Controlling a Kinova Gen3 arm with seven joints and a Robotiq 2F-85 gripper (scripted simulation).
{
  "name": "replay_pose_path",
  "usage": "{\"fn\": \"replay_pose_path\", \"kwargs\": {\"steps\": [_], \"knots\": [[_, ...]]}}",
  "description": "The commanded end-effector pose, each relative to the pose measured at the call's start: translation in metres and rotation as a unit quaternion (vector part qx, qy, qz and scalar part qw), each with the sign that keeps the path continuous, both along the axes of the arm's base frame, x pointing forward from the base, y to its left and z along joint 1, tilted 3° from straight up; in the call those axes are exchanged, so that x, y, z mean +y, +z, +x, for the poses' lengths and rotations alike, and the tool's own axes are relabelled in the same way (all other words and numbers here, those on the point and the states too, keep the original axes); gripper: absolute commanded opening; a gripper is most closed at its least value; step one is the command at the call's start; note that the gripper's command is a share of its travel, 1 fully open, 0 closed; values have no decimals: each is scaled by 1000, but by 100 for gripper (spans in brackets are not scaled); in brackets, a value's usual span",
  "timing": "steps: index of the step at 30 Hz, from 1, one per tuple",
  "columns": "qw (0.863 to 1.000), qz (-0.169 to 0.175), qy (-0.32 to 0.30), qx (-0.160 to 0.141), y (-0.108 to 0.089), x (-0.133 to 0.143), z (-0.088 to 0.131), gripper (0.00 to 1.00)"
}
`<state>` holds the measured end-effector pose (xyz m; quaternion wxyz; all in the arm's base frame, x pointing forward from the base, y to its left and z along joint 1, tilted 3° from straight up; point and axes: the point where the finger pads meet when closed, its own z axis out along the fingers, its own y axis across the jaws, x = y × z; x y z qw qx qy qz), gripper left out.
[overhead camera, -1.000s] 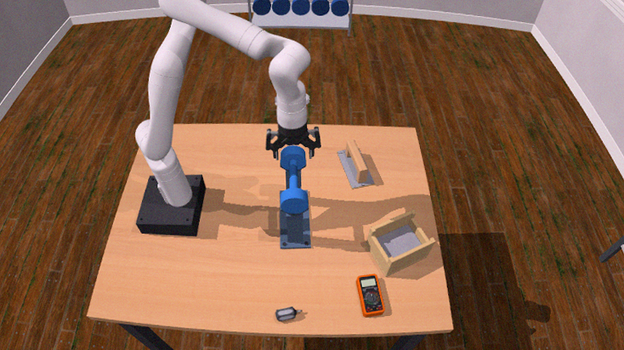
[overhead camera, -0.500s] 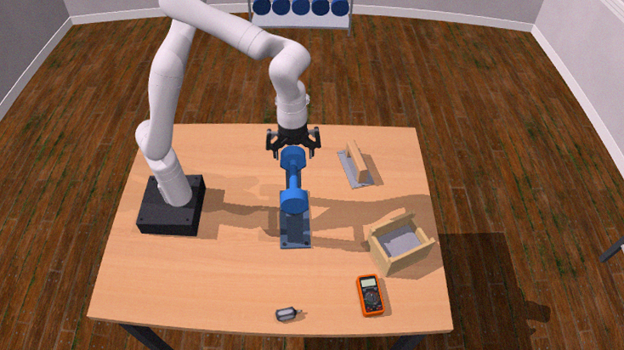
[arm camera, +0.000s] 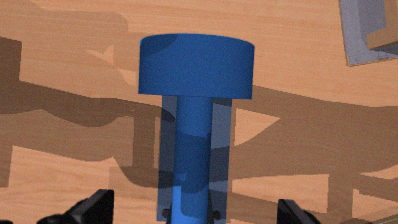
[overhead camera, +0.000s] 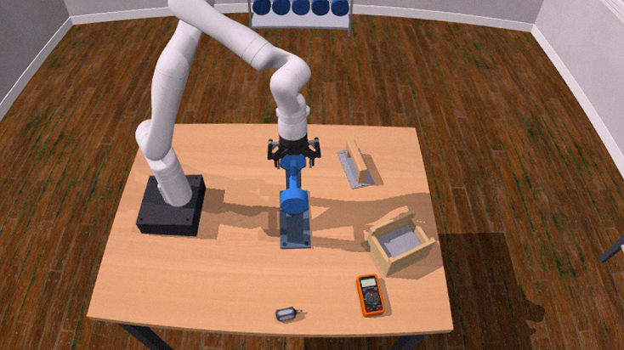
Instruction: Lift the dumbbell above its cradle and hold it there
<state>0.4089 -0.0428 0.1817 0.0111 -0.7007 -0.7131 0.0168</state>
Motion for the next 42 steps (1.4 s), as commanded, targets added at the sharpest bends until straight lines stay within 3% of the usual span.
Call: {"fn": "replay_pose_path", "kwargs": {"steps": [1,4,12,42], "knots": [[1000,-2,-1,6,-26,-4,-3,100],[1000,-2,-1,6,-41,-4,-4,100],[1000,-2,-1,2,-55,-4,-2,100],[1000,-2,-1,2,-56,-4,-2,100]]}}
